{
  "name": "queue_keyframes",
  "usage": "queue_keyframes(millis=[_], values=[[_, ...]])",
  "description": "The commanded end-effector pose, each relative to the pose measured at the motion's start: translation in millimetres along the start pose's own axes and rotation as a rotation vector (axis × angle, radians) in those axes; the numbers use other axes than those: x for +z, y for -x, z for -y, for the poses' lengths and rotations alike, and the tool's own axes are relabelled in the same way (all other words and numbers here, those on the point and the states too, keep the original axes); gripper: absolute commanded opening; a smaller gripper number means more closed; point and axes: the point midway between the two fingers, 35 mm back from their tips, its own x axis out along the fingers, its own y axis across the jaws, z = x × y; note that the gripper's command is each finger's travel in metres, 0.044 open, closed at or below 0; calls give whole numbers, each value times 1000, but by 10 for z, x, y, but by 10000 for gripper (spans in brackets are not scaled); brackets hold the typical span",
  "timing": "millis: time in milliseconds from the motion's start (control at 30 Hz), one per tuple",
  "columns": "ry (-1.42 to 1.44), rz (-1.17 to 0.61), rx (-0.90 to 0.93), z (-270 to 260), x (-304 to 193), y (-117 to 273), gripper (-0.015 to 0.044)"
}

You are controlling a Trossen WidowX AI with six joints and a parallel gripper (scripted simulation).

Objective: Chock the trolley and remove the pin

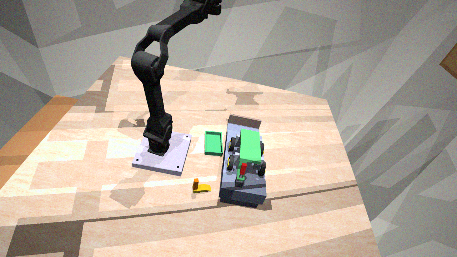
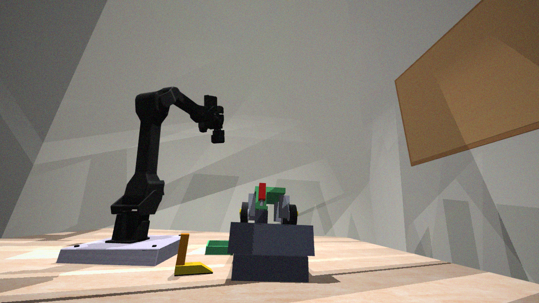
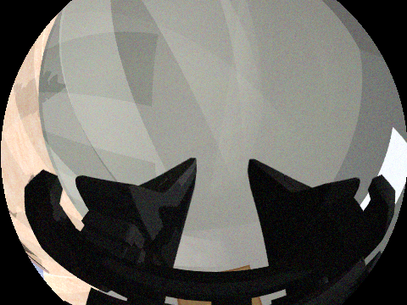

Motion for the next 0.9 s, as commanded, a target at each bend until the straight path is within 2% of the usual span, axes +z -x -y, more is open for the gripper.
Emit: queue_keyframes(millis=[0, 400, 867], values=[[57, -115, 107, -263, -456, 144, 190], [155, -382, 398, -868, -1532, 791, 190], [171, -646, 760, -1437, -2398, 2002, 190]])
